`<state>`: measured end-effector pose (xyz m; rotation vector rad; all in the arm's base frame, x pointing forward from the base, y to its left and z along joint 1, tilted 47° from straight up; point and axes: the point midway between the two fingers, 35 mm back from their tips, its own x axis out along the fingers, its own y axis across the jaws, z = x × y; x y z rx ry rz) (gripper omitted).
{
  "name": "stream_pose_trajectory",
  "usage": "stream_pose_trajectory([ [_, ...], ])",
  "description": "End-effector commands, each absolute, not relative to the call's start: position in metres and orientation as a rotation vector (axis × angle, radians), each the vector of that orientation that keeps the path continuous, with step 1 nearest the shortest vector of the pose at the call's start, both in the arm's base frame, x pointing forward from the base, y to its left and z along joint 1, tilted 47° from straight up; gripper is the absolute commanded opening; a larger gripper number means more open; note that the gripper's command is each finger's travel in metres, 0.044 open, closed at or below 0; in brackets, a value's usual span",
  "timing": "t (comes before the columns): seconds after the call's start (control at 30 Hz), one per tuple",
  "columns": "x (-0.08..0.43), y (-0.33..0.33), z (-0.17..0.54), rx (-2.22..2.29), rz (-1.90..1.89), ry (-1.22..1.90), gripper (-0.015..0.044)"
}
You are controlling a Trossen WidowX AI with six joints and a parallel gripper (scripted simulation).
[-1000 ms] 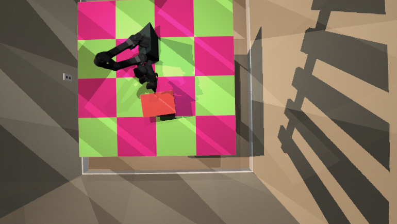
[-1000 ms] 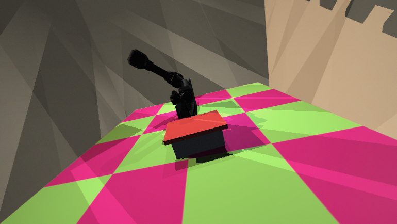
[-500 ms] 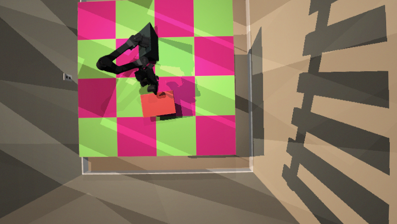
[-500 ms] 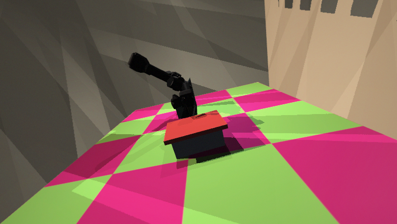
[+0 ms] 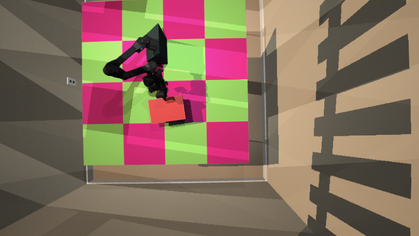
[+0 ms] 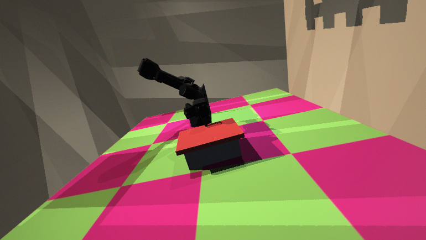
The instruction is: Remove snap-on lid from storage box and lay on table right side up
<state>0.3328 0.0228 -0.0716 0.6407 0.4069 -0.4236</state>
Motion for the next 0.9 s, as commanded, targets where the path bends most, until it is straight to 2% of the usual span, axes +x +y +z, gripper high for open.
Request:
stream_pose_trajectory([
  [0.0,0.3327,0.0223,-0.0721,0.637,-0.425,0.408,0.0110],
  [0.1,0.3327,0.0223,-0.0721,0.637,-0.425,0.408,0.0090],
  [0.23,0.3327,0.0223,-0.0721,0.637,-0.425,0.408,0.0000],
  [0.87,0.3325,0.0253,-0.0690,0.640,-0.423,0.407,0.0000],
])
